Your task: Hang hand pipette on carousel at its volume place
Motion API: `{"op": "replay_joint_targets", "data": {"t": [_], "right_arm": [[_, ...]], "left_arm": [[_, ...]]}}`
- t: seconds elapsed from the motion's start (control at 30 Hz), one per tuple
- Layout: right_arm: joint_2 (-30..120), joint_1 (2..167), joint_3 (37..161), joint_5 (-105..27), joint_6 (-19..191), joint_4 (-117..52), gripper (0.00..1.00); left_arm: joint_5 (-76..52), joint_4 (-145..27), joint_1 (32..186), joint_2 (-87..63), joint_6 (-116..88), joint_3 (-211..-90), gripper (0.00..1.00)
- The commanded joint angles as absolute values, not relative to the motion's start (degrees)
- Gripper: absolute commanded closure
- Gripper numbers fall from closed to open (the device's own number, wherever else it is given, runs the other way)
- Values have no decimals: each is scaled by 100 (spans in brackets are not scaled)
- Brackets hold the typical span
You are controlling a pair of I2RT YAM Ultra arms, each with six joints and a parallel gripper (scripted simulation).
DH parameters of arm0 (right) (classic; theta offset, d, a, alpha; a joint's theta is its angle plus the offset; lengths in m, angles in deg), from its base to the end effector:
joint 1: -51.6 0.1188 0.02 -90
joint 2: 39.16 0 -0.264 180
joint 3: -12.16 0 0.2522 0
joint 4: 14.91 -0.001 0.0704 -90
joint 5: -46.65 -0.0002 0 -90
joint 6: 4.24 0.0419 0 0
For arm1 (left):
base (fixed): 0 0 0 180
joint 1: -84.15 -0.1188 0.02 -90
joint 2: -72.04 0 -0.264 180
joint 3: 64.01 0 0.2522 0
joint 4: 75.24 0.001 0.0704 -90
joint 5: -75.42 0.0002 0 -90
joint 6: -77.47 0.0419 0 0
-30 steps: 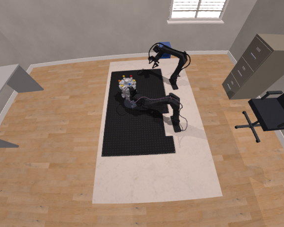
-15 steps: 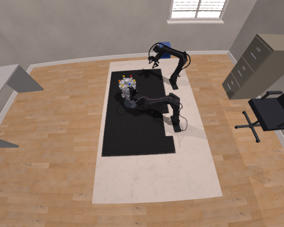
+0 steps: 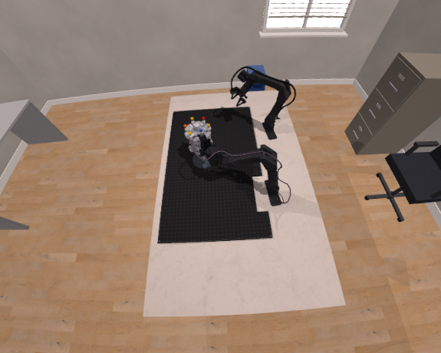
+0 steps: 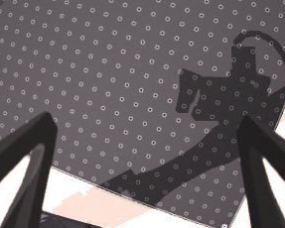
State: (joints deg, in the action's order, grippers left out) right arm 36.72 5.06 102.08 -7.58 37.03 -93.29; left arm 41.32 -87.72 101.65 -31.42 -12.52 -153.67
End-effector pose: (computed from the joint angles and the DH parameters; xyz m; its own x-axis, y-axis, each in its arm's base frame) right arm 0.1872 -0.1605 0.3418 -0.7208 -0.1260 -0.6816 -0.1924 0.9811 0.0221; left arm 0.3906 -0.1585 0.3130 -0.0218 0.0070 -0.9997 0.9581 0.2858 -0.0189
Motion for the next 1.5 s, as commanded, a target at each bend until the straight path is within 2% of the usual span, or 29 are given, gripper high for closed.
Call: {"op": "replay_joint_targets", "data": {"t": [0.0, 0.17, 1.47], "right_arm": [[3631, 448, 10281, -624, 3664, -9191, 0], [3631, 448, 10281, -624, 3664, -9191, 0], [3631, 448, 10281, -624, 3664, -9191, 0]], "left_arm": [[4787, -8744, 10002, -3318, -1274, -15765, 88], [5139, -8655, 10032, -3310, -1256, -16033, 88], [5152, -8723, 10050, -3308, -1248, -16045, 88]]}}
